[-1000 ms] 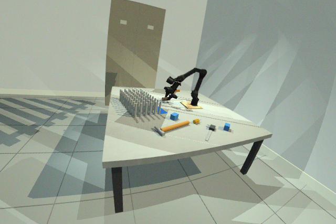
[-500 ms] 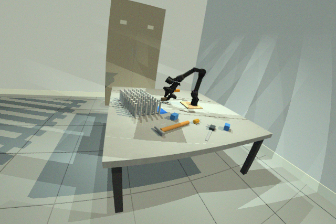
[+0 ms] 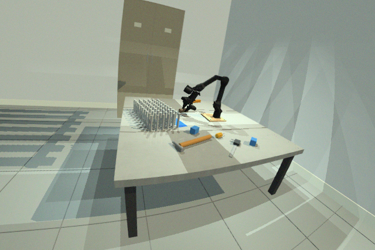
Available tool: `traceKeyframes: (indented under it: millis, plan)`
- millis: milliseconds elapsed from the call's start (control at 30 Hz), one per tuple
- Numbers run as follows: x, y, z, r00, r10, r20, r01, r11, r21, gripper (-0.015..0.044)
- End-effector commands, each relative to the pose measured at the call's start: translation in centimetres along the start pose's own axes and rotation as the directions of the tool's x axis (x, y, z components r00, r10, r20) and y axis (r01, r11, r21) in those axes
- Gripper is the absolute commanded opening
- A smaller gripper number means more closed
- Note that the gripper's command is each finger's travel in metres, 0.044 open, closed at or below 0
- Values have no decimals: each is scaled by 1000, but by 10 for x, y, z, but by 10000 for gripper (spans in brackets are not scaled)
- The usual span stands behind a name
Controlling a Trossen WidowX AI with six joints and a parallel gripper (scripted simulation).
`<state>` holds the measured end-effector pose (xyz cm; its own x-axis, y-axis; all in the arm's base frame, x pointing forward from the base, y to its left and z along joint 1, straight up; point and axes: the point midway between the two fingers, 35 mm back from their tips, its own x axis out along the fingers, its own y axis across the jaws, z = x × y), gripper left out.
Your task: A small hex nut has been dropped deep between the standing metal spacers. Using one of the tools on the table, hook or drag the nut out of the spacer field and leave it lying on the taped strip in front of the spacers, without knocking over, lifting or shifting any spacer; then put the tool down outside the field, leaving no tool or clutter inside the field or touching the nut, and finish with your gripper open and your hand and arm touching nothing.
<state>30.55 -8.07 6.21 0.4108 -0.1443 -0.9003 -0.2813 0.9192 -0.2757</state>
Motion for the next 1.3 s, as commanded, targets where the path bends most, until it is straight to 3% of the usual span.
traceKeyframes:
  millis: [0,1267]
  plan:
    - [0,-3,6,1000,-9,7,9,1000,4,0]
    - [9,-3,32,1000,-9,9,9,1000,5,0]
